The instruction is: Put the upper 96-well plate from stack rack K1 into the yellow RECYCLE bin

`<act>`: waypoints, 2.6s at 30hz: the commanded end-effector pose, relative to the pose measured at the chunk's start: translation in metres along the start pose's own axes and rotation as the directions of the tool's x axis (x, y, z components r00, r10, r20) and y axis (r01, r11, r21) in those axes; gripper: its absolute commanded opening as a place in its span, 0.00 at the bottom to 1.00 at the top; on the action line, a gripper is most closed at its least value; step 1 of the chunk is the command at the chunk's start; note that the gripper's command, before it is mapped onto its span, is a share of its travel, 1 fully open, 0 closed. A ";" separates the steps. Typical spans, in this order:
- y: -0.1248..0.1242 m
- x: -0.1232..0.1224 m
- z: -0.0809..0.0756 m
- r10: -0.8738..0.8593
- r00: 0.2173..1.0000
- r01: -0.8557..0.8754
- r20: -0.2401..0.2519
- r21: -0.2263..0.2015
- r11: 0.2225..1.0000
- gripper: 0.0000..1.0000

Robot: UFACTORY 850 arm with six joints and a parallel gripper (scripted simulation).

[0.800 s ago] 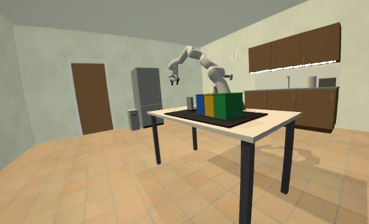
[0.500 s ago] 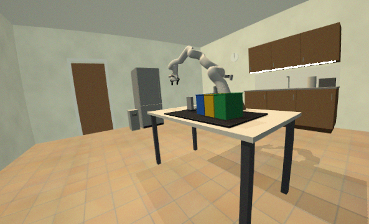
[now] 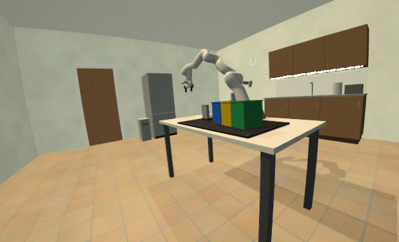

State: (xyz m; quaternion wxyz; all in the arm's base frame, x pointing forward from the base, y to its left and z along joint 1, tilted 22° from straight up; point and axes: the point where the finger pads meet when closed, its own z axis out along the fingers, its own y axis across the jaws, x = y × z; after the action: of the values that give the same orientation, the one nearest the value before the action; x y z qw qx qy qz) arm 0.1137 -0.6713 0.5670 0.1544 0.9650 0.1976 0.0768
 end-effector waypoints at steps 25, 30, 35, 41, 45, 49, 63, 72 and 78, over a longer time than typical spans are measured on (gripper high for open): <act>-0.043 0.087 0.024 0.134 0.989 -0.138 0.067 0.058 0.989 1.00; -0.051 0.099 0.028 0.134 0.989 -0.138 0.067 0.058 0.989 1.00; -0.063 0.115 0.033 0.161 0.983 -0.167 0.085 0.065 0.984 1.00; -0.076 0.131 0.038 0.187 0.977 -0.194 0.103 0.069 0.979 1.00; -0.082 0.138 0.040 0.187 0.977 -0.194 0.103 0.069 0.979 1.00; -0.096 0.153 0.045 0.211 0.970 -0.220 0.121 0.070 0.973 1.00; -0.124 0.180 0.054 0.255 0.954 -0.268 0.156 0.063 0.961 1.00; -0.151 0.201 0.062 0.276 0.946 -0.289 0.171 0.057 0.956 1.00; -0.158 0.207 0.064 0.295 0.937 -0.309 0.185 0.048 0.950 1.00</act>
State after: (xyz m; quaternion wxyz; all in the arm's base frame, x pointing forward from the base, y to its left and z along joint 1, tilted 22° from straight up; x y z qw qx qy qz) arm 0.2559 -0.4731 0.4751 0.1166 0.9921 0.0457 0.0112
